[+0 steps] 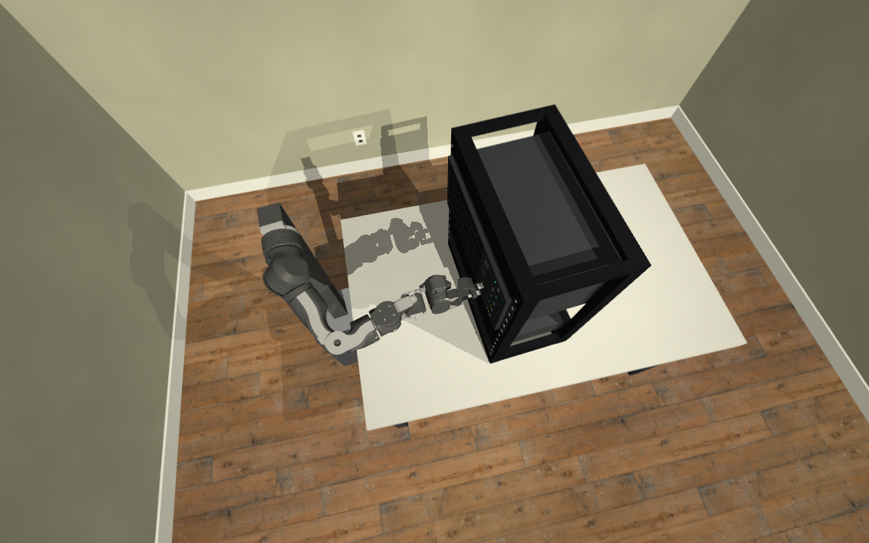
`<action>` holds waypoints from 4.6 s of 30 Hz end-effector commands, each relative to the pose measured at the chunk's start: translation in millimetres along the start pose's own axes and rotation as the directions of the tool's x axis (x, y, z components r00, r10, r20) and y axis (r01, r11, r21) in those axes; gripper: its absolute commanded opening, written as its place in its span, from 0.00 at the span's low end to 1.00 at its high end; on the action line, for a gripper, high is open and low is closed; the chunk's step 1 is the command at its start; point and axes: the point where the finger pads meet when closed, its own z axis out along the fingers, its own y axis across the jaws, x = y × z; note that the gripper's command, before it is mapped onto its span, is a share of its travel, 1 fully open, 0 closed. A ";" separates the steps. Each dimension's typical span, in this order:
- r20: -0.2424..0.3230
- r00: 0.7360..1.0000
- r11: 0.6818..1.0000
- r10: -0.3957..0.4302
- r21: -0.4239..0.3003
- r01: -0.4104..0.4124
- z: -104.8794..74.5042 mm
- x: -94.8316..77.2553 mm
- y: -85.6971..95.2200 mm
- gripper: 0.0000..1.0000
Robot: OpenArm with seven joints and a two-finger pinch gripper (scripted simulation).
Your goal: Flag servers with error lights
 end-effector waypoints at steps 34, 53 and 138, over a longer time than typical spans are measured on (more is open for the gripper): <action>0.006 1.000 1.000 0.001 -0.010 -0.001 -24.1 -2.2 3.6 0.00; 0.006 1.000 1.000 -0.001 -0.012 0.001 -28.7 -2.9 4.7 0.00; 0.000 1.000 1.000 0.004 -0.010 -0.004 -39.4 -72.6 -41.1 0.00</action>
